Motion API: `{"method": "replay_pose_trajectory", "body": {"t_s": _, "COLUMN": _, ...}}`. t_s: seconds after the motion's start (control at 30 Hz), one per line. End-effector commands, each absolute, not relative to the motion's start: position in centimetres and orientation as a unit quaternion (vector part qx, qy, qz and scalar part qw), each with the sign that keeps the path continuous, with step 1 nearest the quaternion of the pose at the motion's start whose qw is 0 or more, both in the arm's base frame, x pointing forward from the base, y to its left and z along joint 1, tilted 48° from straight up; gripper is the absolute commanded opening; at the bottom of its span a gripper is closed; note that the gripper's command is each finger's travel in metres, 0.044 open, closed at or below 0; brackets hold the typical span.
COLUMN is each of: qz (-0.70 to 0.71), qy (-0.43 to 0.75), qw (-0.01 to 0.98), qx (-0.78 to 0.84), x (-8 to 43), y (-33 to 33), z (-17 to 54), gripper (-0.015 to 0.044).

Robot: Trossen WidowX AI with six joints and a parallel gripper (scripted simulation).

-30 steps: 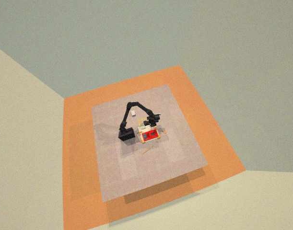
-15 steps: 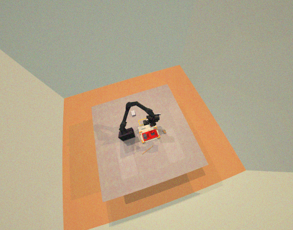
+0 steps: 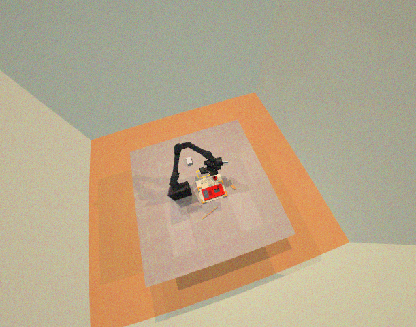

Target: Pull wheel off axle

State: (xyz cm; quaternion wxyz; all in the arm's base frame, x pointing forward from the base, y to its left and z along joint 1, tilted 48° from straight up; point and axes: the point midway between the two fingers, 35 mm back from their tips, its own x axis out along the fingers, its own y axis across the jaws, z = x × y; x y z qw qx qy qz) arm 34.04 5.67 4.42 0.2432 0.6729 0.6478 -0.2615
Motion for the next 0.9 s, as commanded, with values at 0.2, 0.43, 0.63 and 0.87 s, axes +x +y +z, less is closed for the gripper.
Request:
{"method": "replay_pose_trajectory", "body": {"t_s": 0.2, "qz": -0.257, "qy": 0.646, "qw": 0.246, "qx": 0.675, "x": 31.9, "y": 7.9, "z": 7.4, "gripper": 0.0000}}
{"method": "replay_pose_trajectory", "body": {"t_s": 0.43, "qz": -0.256, "qy": 0.646, "qw": 0.246, "qx": 0.676, "x": 30.7, "y": 8.9, "z": 8.6, "gripper": 0.0000}}
{"method": "replay_pose_trajectory", "body": {"t_s": 0.63, "qz": -0.255, "qy": 0.646, "qw": 0.246, "qx": 0.676, "x": 30.8, "y": 10.1, "z": 7.6, "gripper": 0.0000}}
{"method": "replay_pose_trajectory", "body": {"t_s": 0.87, "qz": -0.256, "qy": 0.646, "qw": 0.247, "qx": 0.675, "x": 31.0, "y": 11.5, "z": 6.2, "gripper": 0.0000}}
